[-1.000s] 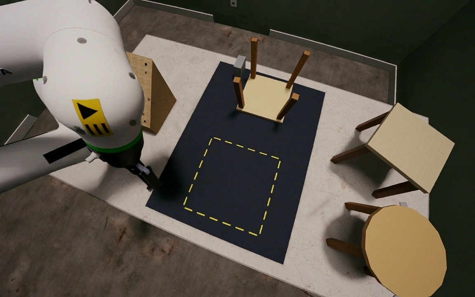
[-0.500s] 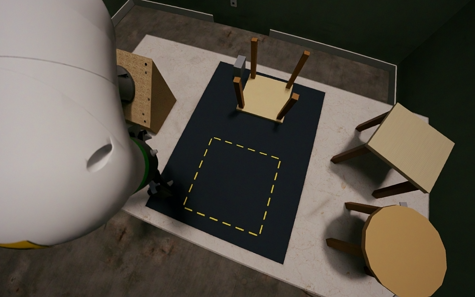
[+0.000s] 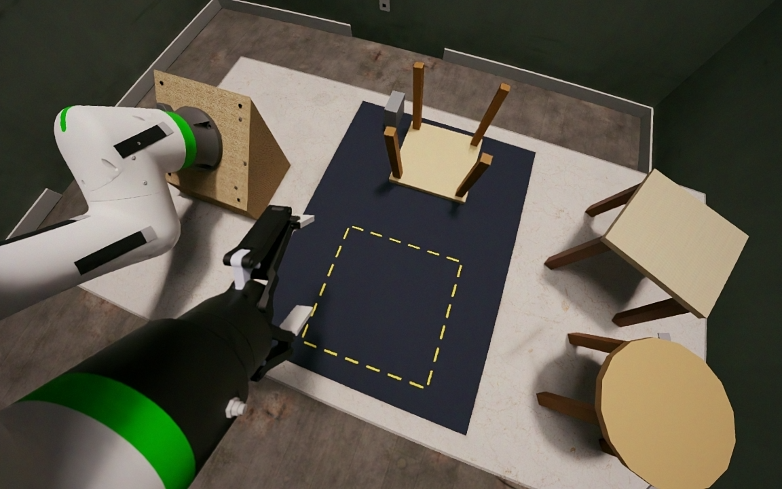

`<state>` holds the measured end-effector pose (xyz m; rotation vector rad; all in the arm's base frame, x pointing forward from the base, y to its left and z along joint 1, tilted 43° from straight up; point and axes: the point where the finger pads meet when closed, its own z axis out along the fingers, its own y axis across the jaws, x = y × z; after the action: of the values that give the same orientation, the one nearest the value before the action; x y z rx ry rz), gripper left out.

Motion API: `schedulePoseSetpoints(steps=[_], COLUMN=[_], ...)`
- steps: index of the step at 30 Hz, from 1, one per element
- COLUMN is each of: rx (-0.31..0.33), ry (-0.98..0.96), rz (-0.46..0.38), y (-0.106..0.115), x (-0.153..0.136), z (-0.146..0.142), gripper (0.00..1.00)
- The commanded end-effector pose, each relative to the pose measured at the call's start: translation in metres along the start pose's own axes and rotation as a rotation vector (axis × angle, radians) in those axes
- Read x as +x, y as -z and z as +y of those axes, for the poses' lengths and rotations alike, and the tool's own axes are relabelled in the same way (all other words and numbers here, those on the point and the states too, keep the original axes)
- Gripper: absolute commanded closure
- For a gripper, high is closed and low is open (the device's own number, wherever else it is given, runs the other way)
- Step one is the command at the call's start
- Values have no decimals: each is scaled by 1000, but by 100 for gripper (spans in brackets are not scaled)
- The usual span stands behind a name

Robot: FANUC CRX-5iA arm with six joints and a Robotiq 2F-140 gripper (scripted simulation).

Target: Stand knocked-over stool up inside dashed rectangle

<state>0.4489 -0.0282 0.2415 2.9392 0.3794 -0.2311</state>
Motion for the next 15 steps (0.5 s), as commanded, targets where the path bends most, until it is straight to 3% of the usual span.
schedulePoseSetpoints(steps=[1, 3, 5, 6, 9, 10, 15], rx=[141, 61, 61, 15, 15, -31, -76], ry=[-202, -3, -3, 107, 107, 216, 323], rz=[132, 79, 79, 45, 45, 11, -23], y=[37, 5, 5, -3, -15, -24, -52], x=[57, 77, 77, 93, 118, 120, 152], z=[-14, -37, -37, -50, -69, -78, -113], gripper=[0, 0, 0, 0, 0, 0, 0])
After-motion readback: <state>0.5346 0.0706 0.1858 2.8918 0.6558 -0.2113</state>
